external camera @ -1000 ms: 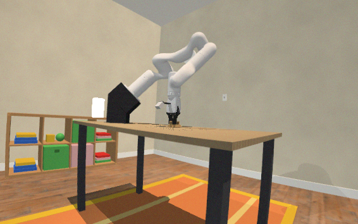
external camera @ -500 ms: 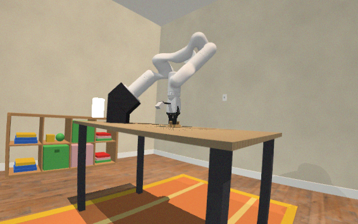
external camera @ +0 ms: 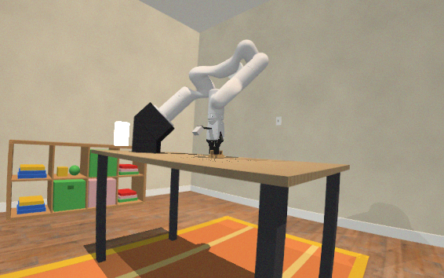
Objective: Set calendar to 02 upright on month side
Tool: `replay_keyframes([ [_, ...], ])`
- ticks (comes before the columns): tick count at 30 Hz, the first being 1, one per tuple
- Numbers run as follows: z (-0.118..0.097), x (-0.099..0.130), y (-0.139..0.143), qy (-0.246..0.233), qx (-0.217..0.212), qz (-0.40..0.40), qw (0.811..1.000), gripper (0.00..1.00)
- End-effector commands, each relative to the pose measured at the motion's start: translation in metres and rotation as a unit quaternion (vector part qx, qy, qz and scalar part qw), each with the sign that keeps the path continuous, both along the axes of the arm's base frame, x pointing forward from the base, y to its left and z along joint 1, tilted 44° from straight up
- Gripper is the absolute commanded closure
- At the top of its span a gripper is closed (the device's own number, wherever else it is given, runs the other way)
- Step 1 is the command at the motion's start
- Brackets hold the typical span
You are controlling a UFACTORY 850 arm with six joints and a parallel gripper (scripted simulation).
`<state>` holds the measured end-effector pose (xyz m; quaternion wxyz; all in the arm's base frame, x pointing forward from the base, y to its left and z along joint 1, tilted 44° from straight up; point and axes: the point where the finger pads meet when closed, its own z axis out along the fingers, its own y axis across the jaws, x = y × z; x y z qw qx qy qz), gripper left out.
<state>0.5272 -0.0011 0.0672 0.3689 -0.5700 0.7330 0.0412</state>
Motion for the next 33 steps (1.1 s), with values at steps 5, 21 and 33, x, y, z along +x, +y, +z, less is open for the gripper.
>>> replay_keyframes([
  [5, 0.0003, 0.0002, -0.0004, 0.000, 0.000, 0.000, 1.000, 0.73],
  [21, 0.0003, 0.0002, -0.0004, 0.000, 0.000, 0.000, 1.000, 0.69],
  [33, 0.0003, 0.0002, -0.0004, 0.000, 0.000, 0.000, 1.000, 0.57],
])
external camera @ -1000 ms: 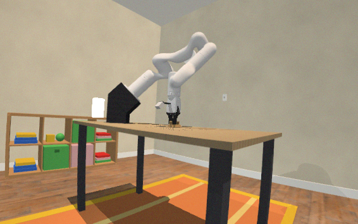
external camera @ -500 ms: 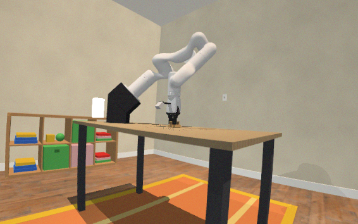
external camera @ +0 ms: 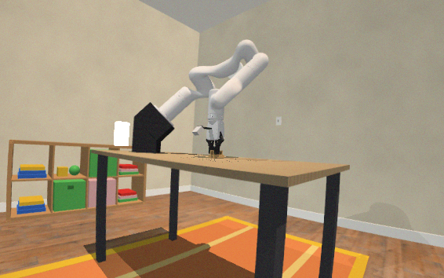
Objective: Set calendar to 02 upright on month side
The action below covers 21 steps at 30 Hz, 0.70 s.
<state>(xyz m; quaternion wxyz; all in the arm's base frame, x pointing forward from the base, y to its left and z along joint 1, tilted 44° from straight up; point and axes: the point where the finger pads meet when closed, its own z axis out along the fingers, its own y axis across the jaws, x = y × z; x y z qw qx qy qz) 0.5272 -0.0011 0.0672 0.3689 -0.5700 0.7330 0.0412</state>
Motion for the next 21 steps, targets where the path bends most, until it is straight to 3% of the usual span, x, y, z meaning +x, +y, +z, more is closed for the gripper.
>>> replay_keyframes([
  [1, 0.000, 0.000, 0.000, 0.000, 0.000, 0.000, 1.000, 0.57],
  [2, 0.000, 0.000, 0.000, 0.000, 0.000, 0.000, 1.000, 0.53],
  [15, 0.001, 0.000, -0.001, 0.000, 0.000, 0.000, 1.000, 0.53],
  [21, 0.013, -0.008, -0.009, 0.000, 0.000, 0.000, 1.000, 0.53],
])
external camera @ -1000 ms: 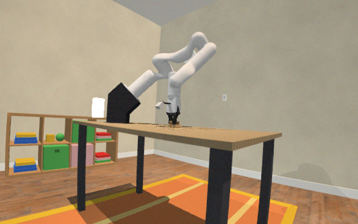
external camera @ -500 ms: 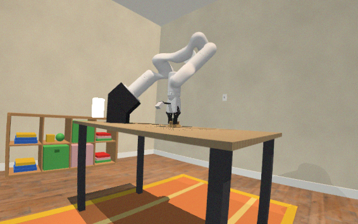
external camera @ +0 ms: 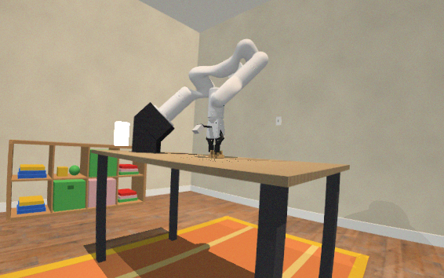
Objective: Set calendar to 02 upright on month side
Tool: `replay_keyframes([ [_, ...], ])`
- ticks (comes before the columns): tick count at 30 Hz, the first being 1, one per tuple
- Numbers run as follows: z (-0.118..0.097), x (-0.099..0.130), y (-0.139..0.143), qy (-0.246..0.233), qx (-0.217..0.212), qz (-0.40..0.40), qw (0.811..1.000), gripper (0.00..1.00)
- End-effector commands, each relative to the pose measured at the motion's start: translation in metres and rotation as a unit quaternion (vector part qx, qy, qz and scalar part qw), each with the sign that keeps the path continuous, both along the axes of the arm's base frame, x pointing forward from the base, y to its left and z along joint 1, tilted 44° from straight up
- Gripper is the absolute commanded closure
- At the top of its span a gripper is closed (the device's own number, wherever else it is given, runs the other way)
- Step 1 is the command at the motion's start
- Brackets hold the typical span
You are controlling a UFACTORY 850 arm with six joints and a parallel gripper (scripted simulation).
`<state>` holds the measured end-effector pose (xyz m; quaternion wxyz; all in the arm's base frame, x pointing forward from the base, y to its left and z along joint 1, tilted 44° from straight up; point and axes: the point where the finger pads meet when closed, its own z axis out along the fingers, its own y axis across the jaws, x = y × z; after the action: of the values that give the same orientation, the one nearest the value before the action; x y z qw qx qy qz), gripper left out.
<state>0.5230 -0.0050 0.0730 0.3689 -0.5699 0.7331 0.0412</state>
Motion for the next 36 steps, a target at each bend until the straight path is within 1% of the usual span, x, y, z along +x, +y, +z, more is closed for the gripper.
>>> replay_keyframes([
  [1, 0.010, -0.006, -0.007, 0.000, 0.000, 0.000, 1.000, 0.53],
  [7, 0.034, -0.022, -0.023, 0.000, 0.000, 0.000, 1.000, 0.53],
  [9, 0.034, -0.022, -0.023, 0.000, 0.000, 0.000, 1.000, 0.53],
  [15, 0.053, -0.035, -0.035, 0.000, 0.000, 0.000, 1.000, 0.53],
  [19, 0.059, -0.039, -0.039, 0.000, 0.000, 0.000, 1.000, 0.53],
  [23, 0.060, -0.040, -0.040, 0.000, 0.000, 0.000, 1.000, 0.53],
  [24, 0.060, -0.040, -0.040, 0.000, 0.000, 0.000, 1.000, 0.00],
  [36, 0.060, -0.040, -0.040, 0.000, 0.000, 0.000, 1.000, 0.00],
])
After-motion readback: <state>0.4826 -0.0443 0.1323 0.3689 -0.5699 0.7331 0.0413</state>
